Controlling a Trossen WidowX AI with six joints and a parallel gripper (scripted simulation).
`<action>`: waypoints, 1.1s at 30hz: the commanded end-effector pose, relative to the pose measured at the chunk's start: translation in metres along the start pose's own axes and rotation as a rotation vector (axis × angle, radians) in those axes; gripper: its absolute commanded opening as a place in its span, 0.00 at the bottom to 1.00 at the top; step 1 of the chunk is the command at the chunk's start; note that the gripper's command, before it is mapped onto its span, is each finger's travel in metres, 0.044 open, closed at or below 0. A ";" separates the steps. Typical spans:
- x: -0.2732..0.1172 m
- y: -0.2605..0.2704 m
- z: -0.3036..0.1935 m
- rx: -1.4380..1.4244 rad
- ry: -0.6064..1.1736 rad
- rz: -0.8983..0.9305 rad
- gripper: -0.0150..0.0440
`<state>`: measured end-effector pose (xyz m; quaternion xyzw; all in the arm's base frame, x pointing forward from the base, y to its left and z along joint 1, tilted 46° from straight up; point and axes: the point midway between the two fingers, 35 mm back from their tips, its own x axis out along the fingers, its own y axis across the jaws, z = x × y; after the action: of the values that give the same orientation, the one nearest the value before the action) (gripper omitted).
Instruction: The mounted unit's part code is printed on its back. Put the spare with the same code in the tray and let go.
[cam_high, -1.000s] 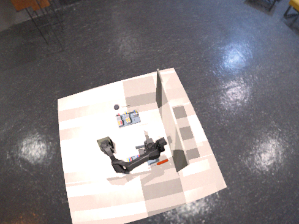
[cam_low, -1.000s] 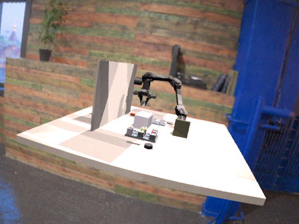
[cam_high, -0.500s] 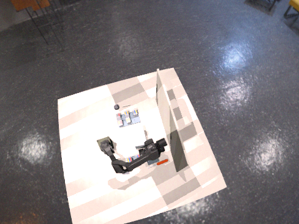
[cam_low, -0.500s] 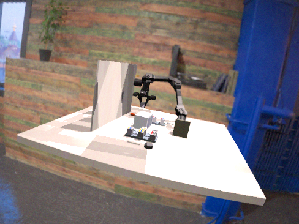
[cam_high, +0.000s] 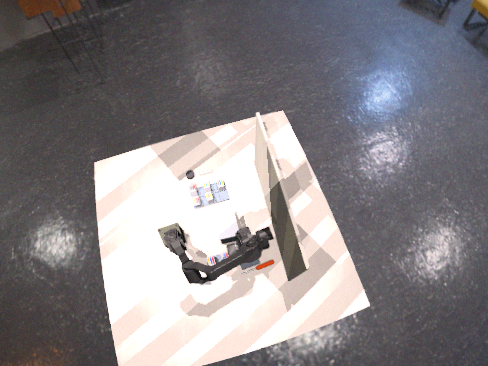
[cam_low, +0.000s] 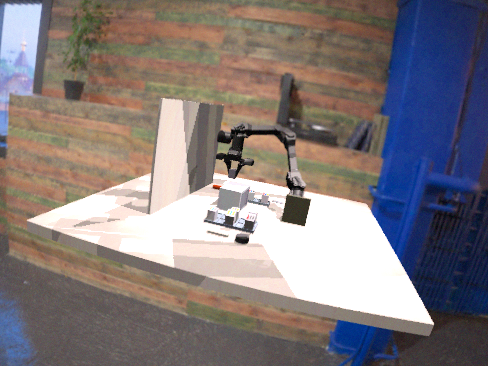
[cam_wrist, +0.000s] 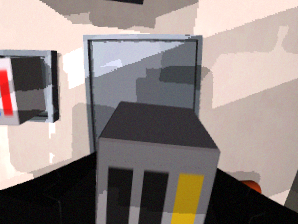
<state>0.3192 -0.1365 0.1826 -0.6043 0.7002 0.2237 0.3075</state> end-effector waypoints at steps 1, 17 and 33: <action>0.003 0.001 0.000 -0.006 0.002 0.002 0.25; 0.016 0.000 0.000 -0.006 0.002 0.001 0.25; 0.029 0.000 0.000 -0.006 0.002 0.001 0.25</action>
<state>0.3179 -0.1556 0.1645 -0.6046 0.7000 0.2233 0.3076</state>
